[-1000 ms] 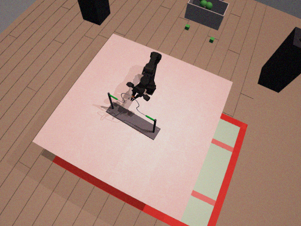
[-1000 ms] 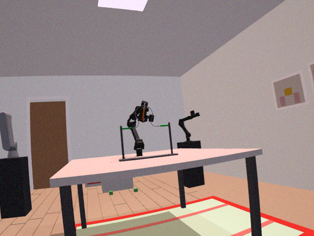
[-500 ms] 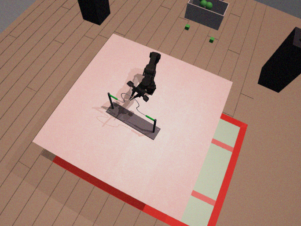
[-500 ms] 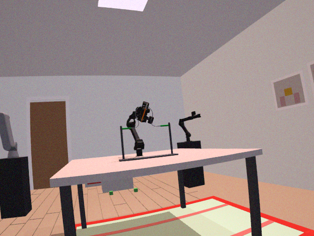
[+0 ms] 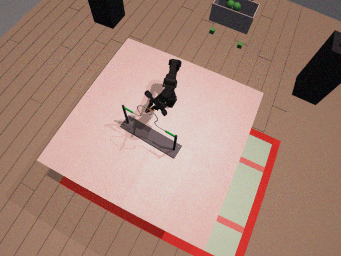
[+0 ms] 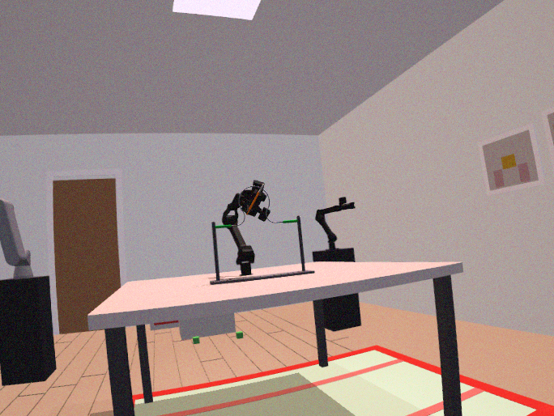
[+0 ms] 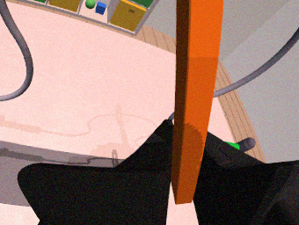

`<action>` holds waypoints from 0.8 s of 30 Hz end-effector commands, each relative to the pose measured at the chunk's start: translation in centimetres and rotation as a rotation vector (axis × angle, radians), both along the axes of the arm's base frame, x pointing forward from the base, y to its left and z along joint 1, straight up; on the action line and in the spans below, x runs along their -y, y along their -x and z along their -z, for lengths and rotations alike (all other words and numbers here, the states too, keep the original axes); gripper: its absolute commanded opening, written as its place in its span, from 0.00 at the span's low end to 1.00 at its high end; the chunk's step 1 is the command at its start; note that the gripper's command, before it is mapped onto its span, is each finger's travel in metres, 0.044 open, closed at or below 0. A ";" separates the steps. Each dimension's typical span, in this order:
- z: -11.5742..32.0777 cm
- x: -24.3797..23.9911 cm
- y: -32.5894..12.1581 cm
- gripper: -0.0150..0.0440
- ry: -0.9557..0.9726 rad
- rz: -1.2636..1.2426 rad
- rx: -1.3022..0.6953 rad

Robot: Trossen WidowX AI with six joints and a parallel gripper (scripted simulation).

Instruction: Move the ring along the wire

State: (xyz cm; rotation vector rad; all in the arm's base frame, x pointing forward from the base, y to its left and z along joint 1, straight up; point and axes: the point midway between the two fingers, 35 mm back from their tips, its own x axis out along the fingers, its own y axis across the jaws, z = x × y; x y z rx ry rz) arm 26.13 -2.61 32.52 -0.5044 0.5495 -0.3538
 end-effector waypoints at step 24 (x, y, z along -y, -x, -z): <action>-1.0 1.1 0.1 0.00 0.364 0.002 -0.025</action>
